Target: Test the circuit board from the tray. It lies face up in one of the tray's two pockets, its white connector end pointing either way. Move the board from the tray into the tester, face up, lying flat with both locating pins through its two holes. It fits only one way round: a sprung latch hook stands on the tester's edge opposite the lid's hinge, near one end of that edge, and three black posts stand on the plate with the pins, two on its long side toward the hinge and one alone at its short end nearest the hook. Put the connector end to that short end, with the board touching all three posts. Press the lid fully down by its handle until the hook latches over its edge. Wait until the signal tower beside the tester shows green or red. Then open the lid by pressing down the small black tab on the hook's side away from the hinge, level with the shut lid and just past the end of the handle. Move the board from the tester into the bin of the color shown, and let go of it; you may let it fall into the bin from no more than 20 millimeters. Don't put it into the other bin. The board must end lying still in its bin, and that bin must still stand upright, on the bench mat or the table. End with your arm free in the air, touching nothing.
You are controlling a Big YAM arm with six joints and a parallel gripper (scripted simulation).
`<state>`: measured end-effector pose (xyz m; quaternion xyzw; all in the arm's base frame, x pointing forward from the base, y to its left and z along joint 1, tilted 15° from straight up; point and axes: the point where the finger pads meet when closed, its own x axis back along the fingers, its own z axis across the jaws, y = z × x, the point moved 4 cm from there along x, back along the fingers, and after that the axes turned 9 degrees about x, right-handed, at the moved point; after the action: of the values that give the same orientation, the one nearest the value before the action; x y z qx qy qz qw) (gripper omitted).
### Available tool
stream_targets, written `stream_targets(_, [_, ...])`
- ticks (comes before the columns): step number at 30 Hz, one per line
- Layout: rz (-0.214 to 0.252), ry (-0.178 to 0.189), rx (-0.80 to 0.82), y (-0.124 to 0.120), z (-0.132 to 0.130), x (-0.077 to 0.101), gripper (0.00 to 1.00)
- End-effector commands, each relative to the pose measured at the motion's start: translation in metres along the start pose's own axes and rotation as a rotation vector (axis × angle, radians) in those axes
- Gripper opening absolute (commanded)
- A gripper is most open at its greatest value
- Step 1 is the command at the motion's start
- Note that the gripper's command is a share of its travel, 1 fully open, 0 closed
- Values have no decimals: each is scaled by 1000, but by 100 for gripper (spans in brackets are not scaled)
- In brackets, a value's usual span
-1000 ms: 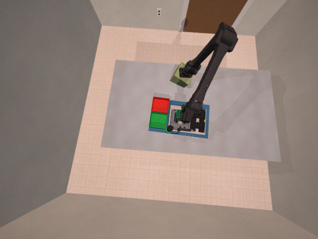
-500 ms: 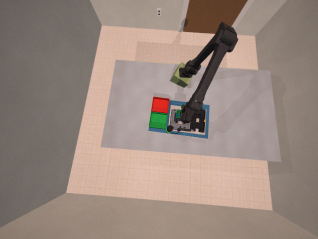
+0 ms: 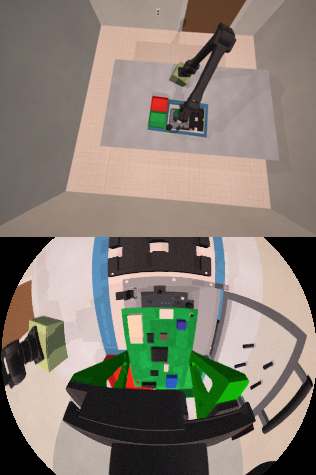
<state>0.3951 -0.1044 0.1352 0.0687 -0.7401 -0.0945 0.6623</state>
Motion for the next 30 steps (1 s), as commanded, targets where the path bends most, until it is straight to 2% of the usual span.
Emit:
stream_targets(1, [22, -82, 17, -17, -30, 24, 72])
stream_targets(8, [25, -81, 17, -51, -33, 14, 72])
stream_targets(10, [25, -81, 17, -51, -33, 14, 72])
stream_targets(25, [33, -75, 16, -159, -40, -15, 72])
stream_targets(27, [33, -75, 16, -159, -40, -15, 72])
stream_targets(28, [27, -65, 13, -164, -38, -17, 72])
stream_targets(30, [30, -68, 13, -176, -40, -20, 72])
